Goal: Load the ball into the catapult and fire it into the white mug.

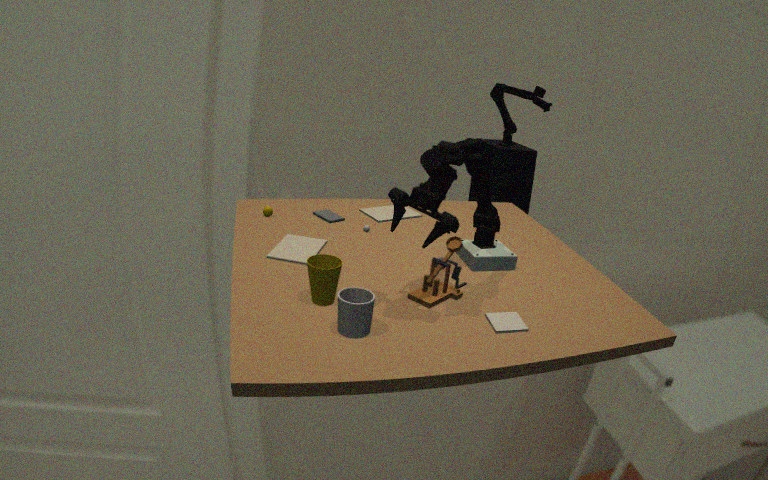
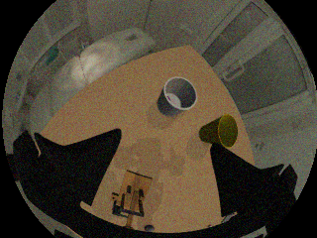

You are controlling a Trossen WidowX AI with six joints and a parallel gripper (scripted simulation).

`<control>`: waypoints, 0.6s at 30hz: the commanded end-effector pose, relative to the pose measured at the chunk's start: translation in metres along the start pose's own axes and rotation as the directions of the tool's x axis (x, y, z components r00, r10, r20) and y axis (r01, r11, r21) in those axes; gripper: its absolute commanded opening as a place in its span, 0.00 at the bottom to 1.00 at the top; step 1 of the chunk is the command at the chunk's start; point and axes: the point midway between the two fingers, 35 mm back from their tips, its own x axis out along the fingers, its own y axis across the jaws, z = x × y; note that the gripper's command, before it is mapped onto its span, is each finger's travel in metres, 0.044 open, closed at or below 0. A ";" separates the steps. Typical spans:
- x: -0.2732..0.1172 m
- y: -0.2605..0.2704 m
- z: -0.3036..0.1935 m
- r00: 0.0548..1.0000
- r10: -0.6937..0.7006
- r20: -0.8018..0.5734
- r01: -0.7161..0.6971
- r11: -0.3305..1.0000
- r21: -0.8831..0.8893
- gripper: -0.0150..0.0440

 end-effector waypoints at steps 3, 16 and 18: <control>-0.003 -0.033 0.024 0.996 0.001 0.093 -0.016 0.987 0.161 1.00; -0.009 -0.068 0.044 0.983 -0.009 0.184 -0.049 0.951 0.305 1.00; -0.009 -0.068 0.044 0.983 -0.009 0.184 -0.049 0.951 0.305 1.00</control>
